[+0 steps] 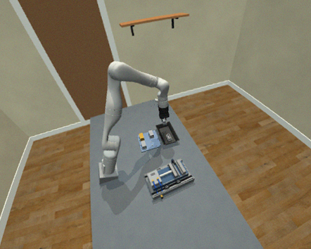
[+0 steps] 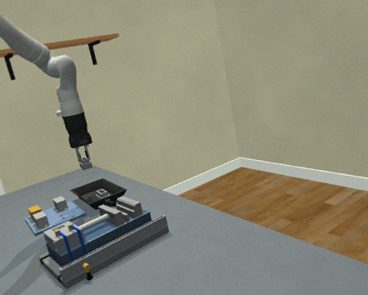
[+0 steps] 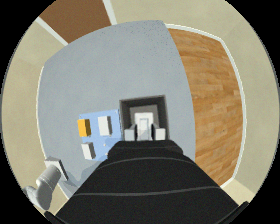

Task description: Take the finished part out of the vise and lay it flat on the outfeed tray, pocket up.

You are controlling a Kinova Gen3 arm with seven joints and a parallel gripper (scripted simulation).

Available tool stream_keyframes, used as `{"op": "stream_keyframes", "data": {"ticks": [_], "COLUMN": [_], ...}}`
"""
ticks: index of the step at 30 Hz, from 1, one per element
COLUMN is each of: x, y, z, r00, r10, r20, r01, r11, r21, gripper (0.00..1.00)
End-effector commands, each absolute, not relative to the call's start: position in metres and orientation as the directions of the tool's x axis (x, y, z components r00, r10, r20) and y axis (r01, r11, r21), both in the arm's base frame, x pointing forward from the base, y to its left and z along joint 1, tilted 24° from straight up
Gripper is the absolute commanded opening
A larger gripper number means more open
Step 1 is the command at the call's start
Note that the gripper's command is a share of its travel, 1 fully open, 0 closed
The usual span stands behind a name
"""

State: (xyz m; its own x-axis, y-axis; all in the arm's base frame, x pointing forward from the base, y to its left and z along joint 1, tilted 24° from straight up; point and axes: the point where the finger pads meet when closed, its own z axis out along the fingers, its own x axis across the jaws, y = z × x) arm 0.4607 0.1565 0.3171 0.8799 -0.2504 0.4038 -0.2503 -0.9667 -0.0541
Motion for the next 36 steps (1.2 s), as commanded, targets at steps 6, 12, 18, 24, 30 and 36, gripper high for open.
{"op": "stream_keyframes", "data": {"ticks": [6,12,18,24,30,36], "x": [0.465,0.466,0.466,0.466,0.466,0.466], "y": [0.161,0.165,0.166,0.167,0.167,0.167], "z": [0.318,0.318,0.318,0.318,0.318,0.318], "r00": [0.890,0.896,0.897,0.898,0.898,0.898], "r10": [-0.203,-0.177,-0.168,-0.163,-0.163,-0.163], "r20": [0.408,0.408,0.409,0.409,0.409,0.409], "r01": [-0.209,-0.185,-0.177,-0.173,-0.173,-0.173], "r11": [-0.977,-0.983,-0.984,-0.985,-0.985,-0.985], "r21": [-0.030,-0.019,-0.015,-0.014,-0.014,-0.014], "gripper": [0.00,0.00,0.00,0.00,0.00,0.00]}}
